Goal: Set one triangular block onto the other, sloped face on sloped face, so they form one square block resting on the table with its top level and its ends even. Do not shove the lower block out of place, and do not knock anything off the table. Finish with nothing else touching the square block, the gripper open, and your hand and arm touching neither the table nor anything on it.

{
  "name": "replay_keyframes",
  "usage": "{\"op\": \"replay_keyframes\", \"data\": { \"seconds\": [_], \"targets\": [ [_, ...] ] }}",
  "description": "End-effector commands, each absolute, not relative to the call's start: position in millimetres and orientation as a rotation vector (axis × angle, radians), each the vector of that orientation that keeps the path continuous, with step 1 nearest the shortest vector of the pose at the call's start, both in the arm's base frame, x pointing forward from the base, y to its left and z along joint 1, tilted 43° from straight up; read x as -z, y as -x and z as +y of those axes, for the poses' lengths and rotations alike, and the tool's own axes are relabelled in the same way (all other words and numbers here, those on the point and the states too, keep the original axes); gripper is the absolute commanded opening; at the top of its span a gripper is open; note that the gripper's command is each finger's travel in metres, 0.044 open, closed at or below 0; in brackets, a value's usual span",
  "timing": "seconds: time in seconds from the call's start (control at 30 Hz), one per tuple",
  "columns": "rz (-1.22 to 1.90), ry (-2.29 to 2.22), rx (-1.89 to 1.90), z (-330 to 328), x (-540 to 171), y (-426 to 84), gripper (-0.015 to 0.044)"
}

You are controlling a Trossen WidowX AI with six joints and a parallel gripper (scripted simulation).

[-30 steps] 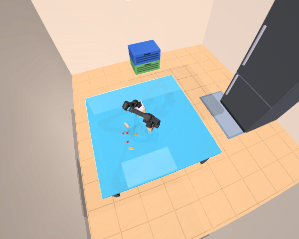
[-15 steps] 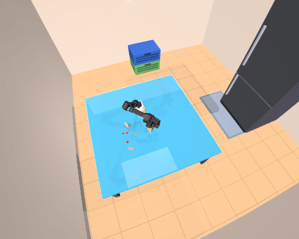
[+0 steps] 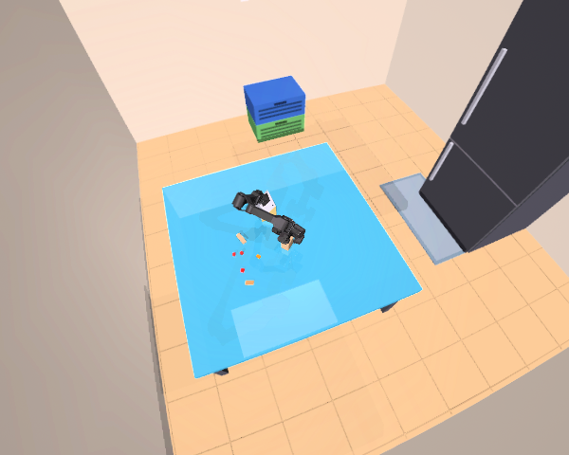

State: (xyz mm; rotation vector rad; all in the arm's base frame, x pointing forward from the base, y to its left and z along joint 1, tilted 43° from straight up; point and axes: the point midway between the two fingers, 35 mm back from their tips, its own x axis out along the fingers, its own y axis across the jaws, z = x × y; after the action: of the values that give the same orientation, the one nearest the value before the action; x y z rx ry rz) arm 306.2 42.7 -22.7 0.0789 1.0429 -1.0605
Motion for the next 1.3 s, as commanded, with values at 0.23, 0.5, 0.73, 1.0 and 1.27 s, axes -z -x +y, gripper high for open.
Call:
{"op": "replay_keyframes", "data": {
  "seconds": [0.23, 0.5, 0.73, 1.0, 1.27],
  "targets": [
    [1.044, -0.08, 1.059, 50, 16, -307, 0.044],
    [1.047, -0.081, 1.059, 118, -58, -297, 0.044],
    [1.044, -0.069, 1.042, 117, -51, -298, 0.044],
    [1.044, -0.069, 1.042, 117, -51, -298, 0.044],
    [1.044, -0.069, 1.042, 117, -51, -298, 0.044]
  ]
}}
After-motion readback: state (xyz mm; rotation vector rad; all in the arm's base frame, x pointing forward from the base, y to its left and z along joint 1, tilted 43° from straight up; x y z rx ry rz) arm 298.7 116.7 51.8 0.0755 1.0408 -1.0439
